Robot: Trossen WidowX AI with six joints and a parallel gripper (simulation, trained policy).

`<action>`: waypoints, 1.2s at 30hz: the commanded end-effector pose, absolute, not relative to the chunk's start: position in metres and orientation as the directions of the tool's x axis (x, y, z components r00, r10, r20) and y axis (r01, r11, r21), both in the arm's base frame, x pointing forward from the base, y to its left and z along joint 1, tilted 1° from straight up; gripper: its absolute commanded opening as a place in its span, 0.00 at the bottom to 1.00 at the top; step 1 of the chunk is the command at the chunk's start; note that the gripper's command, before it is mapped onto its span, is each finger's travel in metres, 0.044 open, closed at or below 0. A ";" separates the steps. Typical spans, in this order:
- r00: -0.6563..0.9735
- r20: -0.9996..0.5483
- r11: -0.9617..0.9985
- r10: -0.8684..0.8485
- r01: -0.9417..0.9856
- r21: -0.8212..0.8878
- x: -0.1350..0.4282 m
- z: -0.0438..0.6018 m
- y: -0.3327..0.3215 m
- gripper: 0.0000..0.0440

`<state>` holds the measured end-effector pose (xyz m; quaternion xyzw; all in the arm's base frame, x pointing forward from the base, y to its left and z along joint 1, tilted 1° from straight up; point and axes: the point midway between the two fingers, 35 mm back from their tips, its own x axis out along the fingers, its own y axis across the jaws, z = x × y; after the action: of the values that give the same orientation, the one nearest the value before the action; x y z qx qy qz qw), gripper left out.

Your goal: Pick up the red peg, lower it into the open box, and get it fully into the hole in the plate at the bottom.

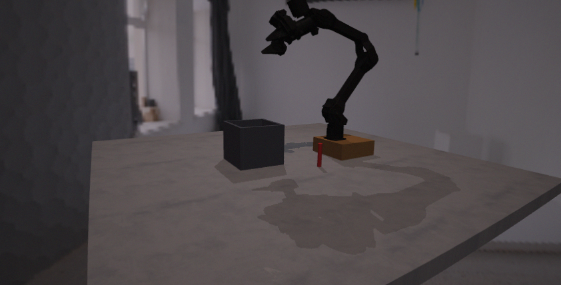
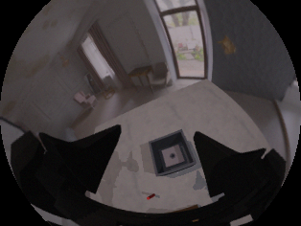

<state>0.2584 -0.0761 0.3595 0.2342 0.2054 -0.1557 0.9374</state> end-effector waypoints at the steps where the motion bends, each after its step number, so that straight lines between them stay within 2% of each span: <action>1: 0.858 -0.491 0.815 -0.150 0.389 0.429 0.265 0.353 -0.064 1.00; 10: 0.809 -0.588 0.724 -0.009 0.411 0.554 0.272 0.328 -0.025 1.00; 19: 0.713 -0.693 0.623 0.108 0.494 0.606 0.269 0.297 0.012 1.00; 36: 0.423 -0.874 0.455 0.239 0.746 0.485 0.244 0.232 0.065 1.00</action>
<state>0.2477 0.0594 0.2425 0.4836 0.4843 -0.1698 0.7090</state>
